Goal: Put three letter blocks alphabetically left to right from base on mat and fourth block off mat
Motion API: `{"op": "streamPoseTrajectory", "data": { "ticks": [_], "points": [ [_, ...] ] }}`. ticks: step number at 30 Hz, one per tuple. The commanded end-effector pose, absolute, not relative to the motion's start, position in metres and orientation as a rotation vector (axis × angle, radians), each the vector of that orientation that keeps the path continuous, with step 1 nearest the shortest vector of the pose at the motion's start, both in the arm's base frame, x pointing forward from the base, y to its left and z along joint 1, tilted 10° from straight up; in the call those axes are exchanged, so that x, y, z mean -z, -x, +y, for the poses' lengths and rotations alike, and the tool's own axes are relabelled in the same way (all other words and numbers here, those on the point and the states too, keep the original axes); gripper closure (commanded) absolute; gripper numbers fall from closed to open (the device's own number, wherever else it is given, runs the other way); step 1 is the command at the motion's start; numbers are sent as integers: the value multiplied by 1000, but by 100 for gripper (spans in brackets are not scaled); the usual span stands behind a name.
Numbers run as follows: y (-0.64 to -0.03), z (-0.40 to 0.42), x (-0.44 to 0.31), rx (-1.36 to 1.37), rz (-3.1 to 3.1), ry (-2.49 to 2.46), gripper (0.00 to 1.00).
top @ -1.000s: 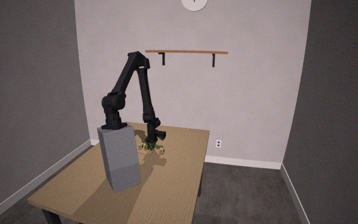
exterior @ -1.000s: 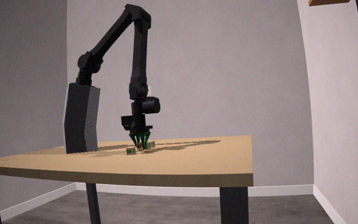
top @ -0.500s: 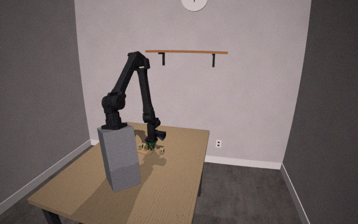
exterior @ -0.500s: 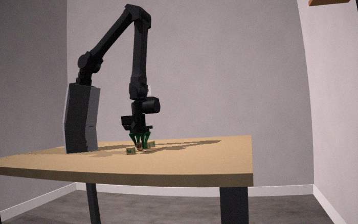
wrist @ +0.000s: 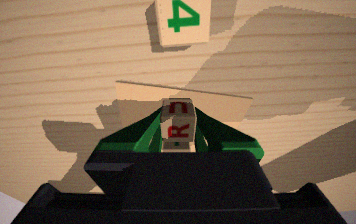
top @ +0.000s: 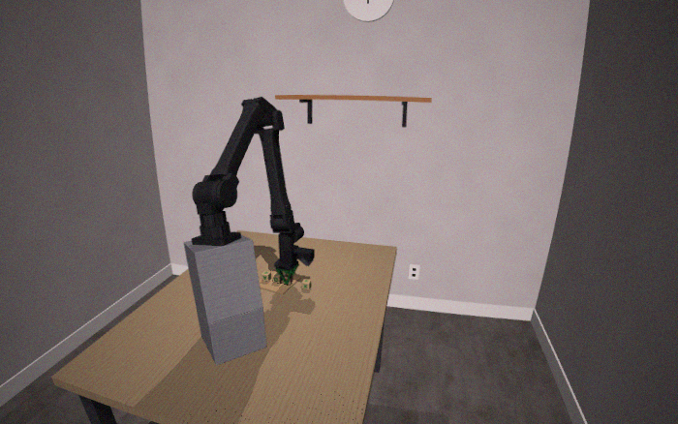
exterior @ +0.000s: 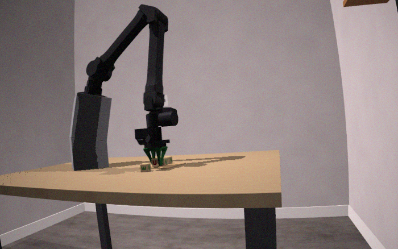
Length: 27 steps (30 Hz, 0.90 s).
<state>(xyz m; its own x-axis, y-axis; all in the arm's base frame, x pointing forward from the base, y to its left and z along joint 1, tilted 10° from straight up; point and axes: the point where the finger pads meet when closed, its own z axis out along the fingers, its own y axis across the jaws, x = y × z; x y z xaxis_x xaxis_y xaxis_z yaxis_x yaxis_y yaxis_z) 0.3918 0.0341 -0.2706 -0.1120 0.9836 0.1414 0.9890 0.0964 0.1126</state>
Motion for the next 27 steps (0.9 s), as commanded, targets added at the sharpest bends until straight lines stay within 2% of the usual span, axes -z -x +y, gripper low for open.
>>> {"op": "streamPoseTrajectory", "data": {
  "ticks": [1, 27],
  "points": [
    [-400, 36, 267, 286, -2310, 2082, 74],
    [-396, 37, 277, 281, -2309, 2079, 74]
  ]
}}
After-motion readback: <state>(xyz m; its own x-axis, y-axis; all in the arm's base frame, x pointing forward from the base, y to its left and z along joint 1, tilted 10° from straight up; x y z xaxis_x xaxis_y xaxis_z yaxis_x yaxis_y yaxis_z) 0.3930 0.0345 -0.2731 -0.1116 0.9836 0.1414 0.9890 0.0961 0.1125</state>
